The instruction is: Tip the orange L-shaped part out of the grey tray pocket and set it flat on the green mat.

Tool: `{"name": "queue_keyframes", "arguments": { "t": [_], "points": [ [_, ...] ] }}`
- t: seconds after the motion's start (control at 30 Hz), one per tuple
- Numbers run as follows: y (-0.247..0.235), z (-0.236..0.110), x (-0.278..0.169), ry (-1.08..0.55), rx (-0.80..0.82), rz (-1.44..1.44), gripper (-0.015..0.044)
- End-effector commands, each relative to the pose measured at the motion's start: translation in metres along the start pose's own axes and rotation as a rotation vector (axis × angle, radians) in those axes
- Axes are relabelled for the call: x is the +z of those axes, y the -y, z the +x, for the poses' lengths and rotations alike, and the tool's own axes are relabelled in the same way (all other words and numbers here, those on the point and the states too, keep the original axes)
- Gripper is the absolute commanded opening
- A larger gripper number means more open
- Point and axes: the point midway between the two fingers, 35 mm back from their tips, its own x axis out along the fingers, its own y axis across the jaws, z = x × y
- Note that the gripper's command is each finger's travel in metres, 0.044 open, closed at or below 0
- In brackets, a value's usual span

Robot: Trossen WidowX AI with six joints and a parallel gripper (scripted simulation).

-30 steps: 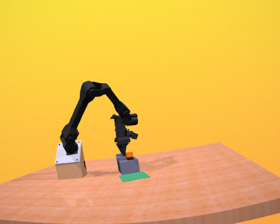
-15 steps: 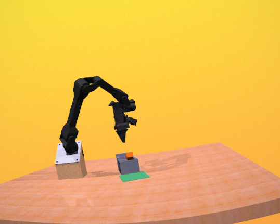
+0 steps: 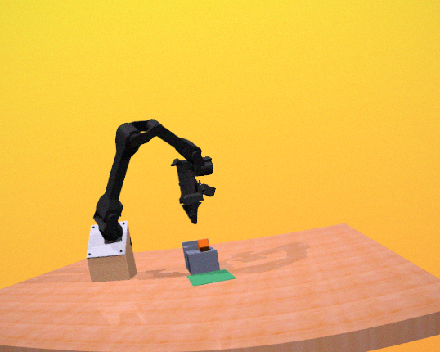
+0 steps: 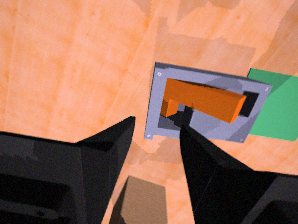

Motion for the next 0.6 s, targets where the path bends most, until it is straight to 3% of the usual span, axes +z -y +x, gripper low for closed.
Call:
{"name": "queue_keyframes", "arguments": {
  "t": [0.0,0.13,0.57],
  "points": [
    [0.000,0.000,0.000,0.001,0.000,-0.003,0.0180],
    [0.008,0.000,0.002,-0.001,0.001,0.172,0.0280],
    [0.073,-0.001,0.008,-0.014,-0.016,1.500,0.0280]
  ]
}}
